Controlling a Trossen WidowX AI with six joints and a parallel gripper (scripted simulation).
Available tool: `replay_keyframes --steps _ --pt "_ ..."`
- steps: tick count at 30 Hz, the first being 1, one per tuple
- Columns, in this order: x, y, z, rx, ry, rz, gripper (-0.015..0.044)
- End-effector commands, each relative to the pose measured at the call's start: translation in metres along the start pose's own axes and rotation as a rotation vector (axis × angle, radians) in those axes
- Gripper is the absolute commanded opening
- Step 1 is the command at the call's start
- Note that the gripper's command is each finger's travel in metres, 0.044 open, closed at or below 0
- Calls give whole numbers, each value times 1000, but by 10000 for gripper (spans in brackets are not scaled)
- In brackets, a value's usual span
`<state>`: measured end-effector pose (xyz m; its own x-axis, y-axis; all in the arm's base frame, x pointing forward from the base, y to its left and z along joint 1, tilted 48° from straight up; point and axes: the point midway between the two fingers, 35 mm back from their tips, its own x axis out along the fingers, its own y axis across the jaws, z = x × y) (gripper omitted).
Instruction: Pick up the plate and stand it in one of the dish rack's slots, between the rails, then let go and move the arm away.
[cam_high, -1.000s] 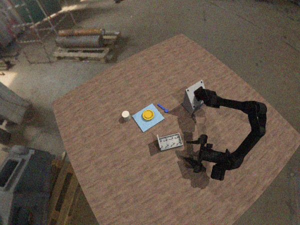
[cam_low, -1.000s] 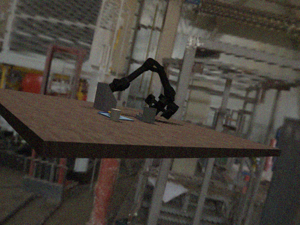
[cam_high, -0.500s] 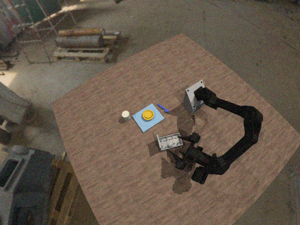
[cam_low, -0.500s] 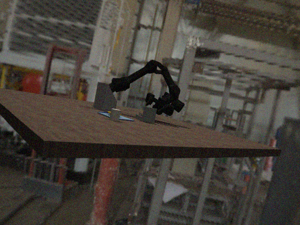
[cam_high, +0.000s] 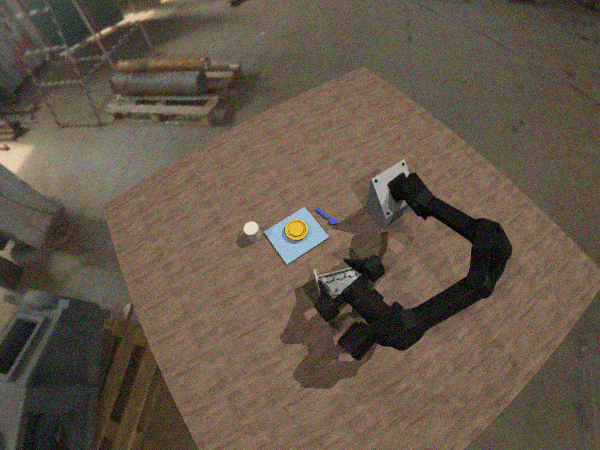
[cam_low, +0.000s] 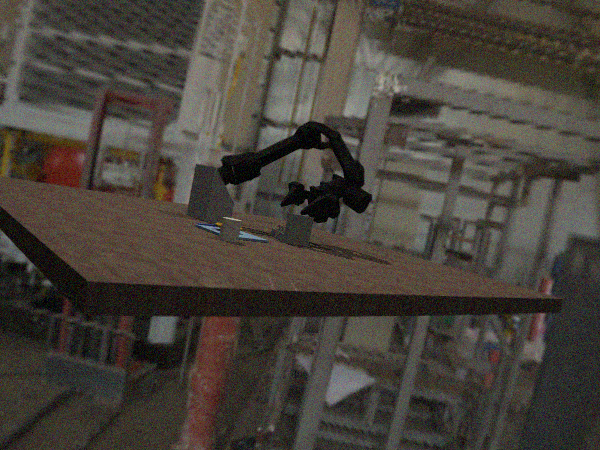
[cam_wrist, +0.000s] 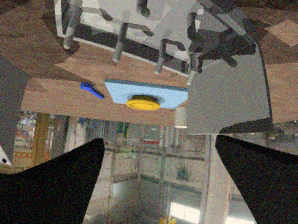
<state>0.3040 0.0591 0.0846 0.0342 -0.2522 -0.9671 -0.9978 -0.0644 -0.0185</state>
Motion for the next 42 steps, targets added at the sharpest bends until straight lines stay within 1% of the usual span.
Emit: replay_keyframes --steps 1,22,42 --pt "10 -4 -14 112 -47 62 400" --pt "66 -5 -77 589 -307 380 400" --pt "111 11 -138 1110 -582 644 400"
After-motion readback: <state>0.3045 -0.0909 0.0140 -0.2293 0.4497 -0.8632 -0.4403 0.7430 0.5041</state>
